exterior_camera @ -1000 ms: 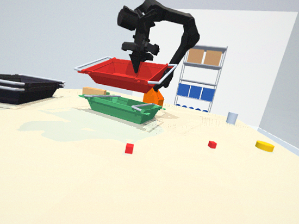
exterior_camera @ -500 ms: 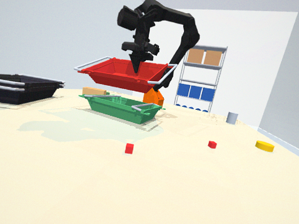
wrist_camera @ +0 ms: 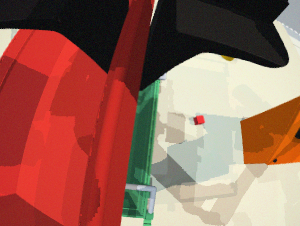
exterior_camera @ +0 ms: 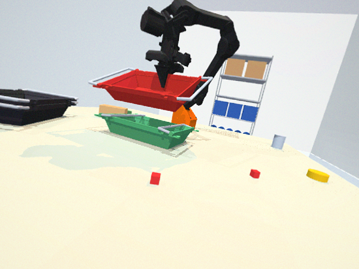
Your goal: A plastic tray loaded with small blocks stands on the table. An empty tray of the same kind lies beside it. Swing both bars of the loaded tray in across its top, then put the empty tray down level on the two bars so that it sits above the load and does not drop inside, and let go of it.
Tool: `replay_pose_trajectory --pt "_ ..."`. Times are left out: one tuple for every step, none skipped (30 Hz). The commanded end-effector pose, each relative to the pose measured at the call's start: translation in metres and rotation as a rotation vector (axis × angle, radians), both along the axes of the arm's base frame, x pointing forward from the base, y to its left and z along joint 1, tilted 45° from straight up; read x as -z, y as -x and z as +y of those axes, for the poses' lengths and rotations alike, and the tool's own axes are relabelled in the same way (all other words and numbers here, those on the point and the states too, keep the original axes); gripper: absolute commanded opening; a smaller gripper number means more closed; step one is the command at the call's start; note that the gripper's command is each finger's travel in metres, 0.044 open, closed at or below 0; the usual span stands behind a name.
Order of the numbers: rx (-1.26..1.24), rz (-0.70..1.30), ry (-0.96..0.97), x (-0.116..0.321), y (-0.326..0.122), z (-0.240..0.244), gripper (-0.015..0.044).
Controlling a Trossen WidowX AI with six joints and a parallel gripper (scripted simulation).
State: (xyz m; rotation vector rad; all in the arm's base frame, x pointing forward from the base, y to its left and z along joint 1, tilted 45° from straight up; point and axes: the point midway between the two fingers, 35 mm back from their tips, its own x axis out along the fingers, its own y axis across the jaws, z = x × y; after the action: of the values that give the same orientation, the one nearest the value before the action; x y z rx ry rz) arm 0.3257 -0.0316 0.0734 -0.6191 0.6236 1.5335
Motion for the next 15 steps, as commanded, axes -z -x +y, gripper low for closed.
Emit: replay_pose_trajectory --pt "0.013 -0.010 0.003 -0.001 -0.002 -0.004 0.0000" --pt "0.013 -0.010 0.003 -0.001 -0.002 -0.003 0.0000" --pt "0.013 -0.010 0.003 -0.001 -0.002 -0.003 0.0000" --pt "0.013 -0.010 0.003 0.000 -0.003 -0.002 0.0000" --pt "0.013 -0.010 0.003 0.001 -0.003 -0.002 0.0000" --pt "0.013 -0.010 0.003 0.002 -0.003 -0.001 0.0000" --pt "0.013 -0.010 0.003 0.003 -0.003 0.000 0.0000" --pt "0.013 -0.010 0.003 0.004 -0.003 0.002 0.0000" --pt "0.013 -0.010 0.004 0.006 -0.003 0.003 0.0000" --pt "0.013 -0.010 0.004 0.007 -0.003 0.004 0.0000" --pt "0.013 -0.010 0.004 0.008 -0.003 0.006 0.0000" --pt "0.013 -0.010 0.004 0.010 -0.003 0.007 0.0000" --pt "0.013 -0.010 0.004 0.011 -0.003 0.008 0.0000" --pt "0.013 -0.010 0.004 0.012 -0.003 0.009 0.0000" --pt "0.013 -0.010 0.004 0.013 -0.003 0.011 0.0000"
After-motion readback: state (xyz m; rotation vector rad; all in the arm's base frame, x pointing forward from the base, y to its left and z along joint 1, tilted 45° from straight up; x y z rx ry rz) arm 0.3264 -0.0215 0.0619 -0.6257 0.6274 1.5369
